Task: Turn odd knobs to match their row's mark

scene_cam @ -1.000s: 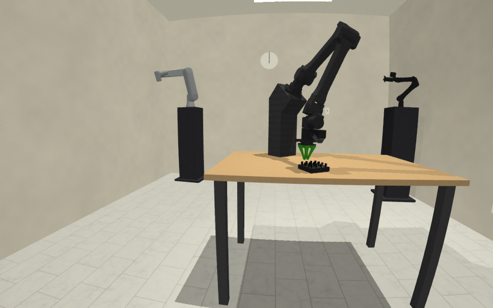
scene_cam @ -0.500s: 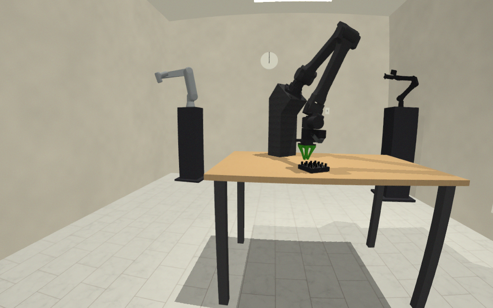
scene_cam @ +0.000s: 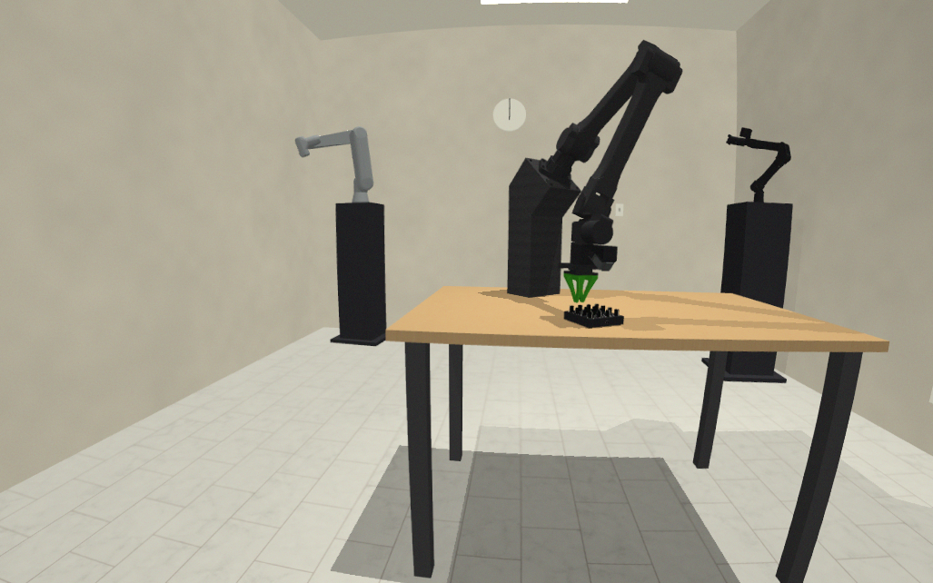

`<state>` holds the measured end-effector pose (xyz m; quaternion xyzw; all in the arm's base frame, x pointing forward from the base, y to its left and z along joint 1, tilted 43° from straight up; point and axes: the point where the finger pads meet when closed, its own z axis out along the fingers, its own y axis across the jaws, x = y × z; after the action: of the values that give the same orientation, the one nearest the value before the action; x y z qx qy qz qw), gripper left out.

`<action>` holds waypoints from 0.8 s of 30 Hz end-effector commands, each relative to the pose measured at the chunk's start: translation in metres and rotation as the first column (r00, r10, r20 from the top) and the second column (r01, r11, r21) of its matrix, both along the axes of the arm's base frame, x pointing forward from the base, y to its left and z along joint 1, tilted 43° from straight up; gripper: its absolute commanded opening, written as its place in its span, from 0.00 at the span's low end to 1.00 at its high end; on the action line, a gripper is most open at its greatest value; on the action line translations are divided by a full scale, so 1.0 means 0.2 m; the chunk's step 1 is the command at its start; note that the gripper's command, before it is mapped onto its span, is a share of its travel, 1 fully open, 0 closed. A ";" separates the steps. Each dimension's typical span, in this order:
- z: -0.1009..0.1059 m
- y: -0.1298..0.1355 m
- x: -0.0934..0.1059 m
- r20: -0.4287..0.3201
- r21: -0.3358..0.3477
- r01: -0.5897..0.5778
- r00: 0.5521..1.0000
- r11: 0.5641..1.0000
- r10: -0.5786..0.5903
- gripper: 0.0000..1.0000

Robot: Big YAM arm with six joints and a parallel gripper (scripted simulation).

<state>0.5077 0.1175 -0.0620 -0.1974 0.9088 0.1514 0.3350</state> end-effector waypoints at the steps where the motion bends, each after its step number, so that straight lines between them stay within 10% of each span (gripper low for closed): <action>1: -0.01 0.02 0.02 0.007 0.006 0.000 1.000 1.000 0.000 0.18; 24: -0.04 0.01 -0.03 -0.009 0.003 0.003 1.000 1.000 -0.003 0.18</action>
<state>0.5086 0.1176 -0.0619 -0.1977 0.9079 0.1512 0.3374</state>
